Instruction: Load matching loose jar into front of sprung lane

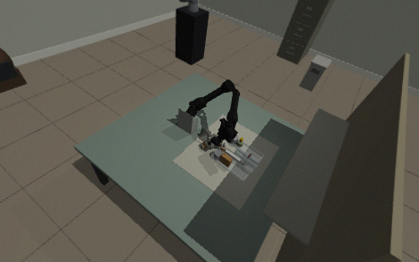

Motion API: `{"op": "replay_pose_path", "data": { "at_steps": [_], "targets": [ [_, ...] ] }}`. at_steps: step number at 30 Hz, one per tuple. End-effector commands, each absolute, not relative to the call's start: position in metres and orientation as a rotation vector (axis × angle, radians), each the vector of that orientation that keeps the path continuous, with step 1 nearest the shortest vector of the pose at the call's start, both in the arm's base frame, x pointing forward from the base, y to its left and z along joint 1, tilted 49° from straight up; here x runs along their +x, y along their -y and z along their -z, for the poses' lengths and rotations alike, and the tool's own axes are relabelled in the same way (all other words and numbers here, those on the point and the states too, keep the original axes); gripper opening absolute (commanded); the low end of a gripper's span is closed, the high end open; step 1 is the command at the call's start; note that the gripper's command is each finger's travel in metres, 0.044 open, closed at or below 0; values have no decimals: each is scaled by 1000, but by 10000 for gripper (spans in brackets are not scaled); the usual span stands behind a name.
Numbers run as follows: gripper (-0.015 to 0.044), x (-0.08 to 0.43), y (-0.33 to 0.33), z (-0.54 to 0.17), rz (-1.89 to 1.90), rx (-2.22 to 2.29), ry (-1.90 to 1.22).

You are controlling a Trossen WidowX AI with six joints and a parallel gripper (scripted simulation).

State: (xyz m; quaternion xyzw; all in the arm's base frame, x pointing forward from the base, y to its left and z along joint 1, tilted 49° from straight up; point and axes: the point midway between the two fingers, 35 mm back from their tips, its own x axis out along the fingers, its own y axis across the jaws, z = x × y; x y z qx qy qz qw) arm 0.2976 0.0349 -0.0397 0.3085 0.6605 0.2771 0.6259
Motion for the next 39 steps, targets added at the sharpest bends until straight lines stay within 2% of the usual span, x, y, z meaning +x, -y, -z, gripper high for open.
{"op": "replay_pose_path", "data": {
  "at_steps": [1, 39],
  "targets": [
    [0, 305, -34, 38, -636, 706, -1499],
    [0, 320, -34, 38, -636, 706, -1498]
  ]
}}
